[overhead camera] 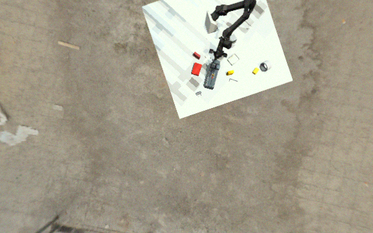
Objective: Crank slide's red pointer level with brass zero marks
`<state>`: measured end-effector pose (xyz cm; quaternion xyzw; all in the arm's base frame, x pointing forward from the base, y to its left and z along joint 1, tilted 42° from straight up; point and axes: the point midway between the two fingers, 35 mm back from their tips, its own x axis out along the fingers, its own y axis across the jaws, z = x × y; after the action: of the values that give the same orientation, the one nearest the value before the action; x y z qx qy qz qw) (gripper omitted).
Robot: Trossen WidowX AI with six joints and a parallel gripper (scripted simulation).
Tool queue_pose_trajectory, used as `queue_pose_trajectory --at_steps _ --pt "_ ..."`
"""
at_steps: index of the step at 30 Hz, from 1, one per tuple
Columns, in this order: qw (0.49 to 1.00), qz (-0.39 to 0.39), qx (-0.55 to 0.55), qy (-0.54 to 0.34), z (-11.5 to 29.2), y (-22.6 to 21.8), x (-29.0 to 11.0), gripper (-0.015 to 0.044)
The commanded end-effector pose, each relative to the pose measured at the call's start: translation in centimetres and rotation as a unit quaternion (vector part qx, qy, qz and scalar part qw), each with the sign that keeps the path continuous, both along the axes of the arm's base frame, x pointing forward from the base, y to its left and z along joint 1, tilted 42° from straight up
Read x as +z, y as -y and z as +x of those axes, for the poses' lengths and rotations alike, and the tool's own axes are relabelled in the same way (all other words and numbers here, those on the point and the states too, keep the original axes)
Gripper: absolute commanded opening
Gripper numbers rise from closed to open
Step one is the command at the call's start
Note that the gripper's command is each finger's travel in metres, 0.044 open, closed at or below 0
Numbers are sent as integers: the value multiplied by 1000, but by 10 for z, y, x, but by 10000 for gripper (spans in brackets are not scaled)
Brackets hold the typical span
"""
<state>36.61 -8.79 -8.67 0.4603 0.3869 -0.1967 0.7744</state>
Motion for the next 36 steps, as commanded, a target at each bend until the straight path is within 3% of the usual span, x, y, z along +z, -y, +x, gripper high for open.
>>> queue_pose_trajectory --at_steps 1,36 --pt "1000 3 9 5 6 -6 3 0" --pt "1000 3 9 5 10 -8 6 0"
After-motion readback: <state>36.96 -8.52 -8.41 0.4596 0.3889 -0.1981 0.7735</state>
